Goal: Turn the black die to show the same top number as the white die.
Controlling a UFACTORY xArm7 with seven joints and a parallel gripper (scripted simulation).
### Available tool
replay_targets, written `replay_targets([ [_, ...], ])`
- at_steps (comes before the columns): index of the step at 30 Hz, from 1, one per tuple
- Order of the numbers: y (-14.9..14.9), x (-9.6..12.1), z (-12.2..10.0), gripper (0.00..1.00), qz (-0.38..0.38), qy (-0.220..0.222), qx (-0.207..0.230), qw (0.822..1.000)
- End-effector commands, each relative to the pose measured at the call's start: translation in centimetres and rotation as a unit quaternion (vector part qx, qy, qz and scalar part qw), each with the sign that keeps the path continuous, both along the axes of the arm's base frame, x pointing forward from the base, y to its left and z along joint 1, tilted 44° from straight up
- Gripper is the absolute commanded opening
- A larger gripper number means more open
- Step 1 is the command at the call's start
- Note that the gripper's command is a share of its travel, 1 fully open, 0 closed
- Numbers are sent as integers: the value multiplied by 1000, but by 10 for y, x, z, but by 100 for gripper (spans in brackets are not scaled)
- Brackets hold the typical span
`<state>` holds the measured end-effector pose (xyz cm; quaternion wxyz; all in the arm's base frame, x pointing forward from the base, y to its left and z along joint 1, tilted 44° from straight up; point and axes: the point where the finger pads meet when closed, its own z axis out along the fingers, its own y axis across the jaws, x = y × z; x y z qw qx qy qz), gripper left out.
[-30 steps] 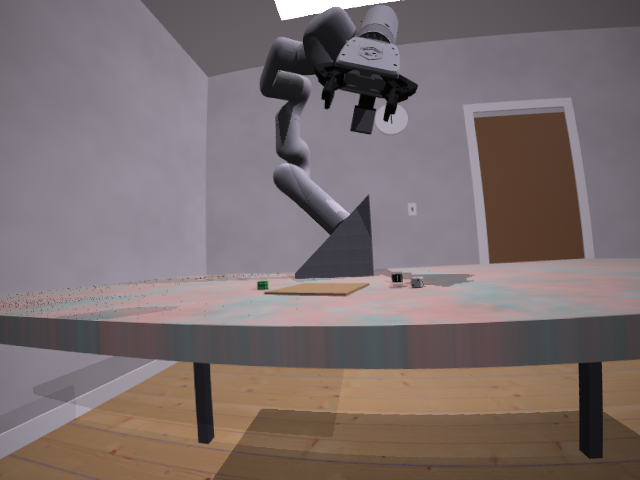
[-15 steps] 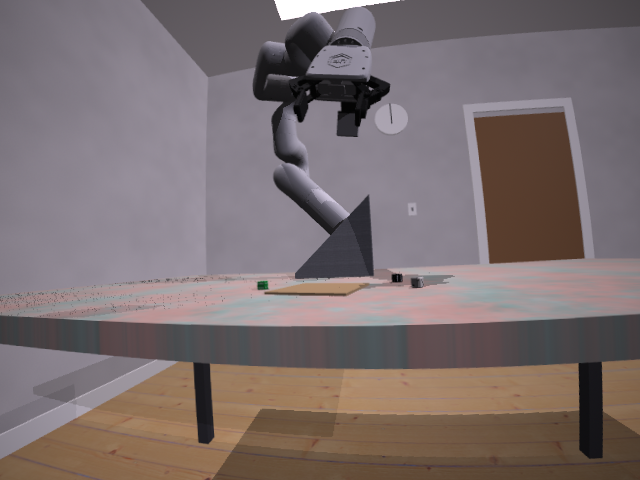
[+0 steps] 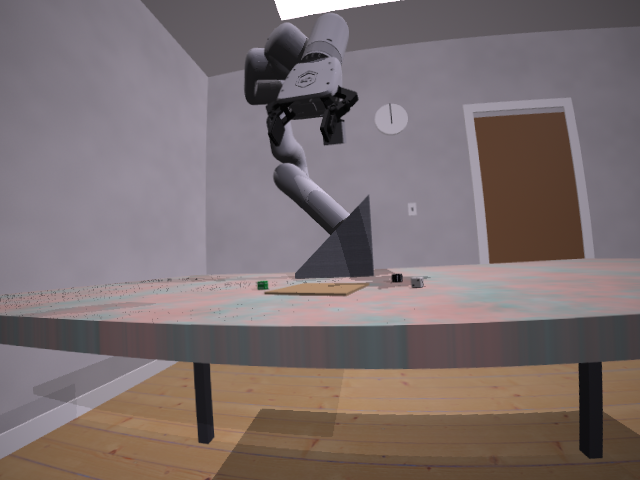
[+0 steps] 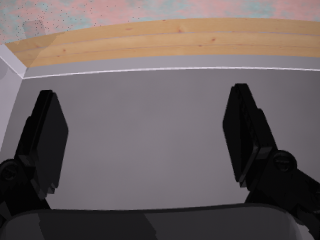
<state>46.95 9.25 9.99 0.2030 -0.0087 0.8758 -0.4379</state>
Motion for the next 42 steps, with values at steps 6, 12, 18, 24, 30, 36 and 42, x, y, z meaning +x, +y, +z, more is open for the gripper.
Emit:
replay_targets([
  [6, -13, -5, 11, 100, -19, -21, 20, 999],
  [12, -54, -24, 17, 100, -89, -52, 60, 993],
  [18, -69, -33, 17, 100, -117, -63, 75, 988],
  [24, -69, -33, 17, 100, -117, -63, 75, 988],
  [30, -105, -60, 11, 100, -190, -86, 111, 972],
  [36, -107, -62, 11, 100, -194, -87, 114, 970],
  [42, -107, -62, 11, 100, -194, -87, 114, 970],
])
